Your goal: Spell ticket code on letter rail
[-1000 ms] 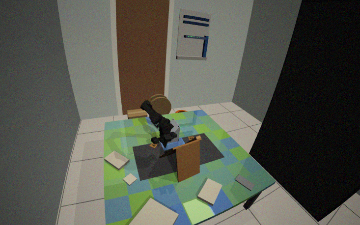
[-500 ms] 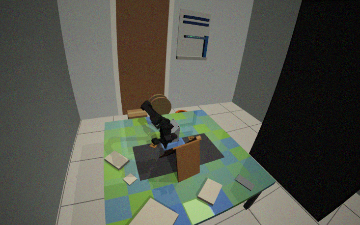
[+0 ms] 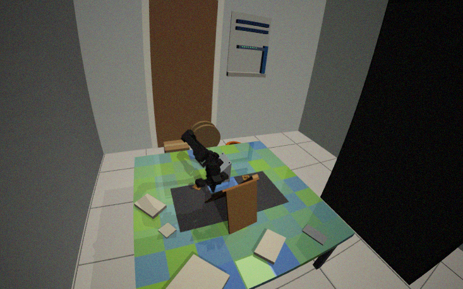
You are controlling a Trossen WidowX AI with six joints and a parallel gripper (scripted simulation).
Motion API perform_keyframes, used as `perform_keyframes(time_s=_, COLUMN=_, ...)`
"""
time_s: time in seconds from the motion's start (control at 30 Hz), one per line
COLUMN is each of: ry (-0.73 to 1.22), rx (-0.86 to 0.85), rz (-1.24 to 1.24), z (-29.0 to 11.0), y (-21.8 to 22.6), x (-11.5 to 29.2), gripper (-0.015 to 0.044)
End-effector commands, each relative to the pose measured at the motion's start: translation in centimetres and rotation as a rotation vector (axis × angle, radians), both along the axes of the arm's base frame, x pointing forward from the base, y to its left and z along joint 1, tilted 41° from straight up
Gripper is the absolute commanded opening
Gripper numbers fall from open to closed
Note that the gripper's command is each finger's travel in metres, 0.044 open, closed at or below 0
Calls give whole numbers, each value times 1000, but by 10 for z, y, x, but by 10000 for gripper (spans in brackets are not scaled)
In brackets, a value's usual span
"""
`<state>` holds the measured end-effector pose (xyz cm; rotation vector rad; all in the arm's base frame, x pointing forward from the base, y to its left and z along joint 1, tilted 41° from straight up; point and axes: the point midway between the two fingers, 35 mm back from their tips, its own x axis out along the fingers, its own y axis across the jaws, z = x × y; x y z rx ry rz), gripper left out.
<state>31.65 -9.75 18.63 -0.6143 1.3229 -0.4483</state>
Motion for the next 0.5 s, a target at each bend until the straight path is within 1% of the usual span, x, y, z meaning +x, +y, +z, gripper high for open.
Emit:
perform_keyframes(time_s=0.0, ry=-8, rx=-3, rz=3, z=3, y=-1, x=4, gripper=0)
perform_keyframes(time_s=0.47, ry=-8, rx=-3, rz=3, z=2, y=-4, x=11, gripper=0)
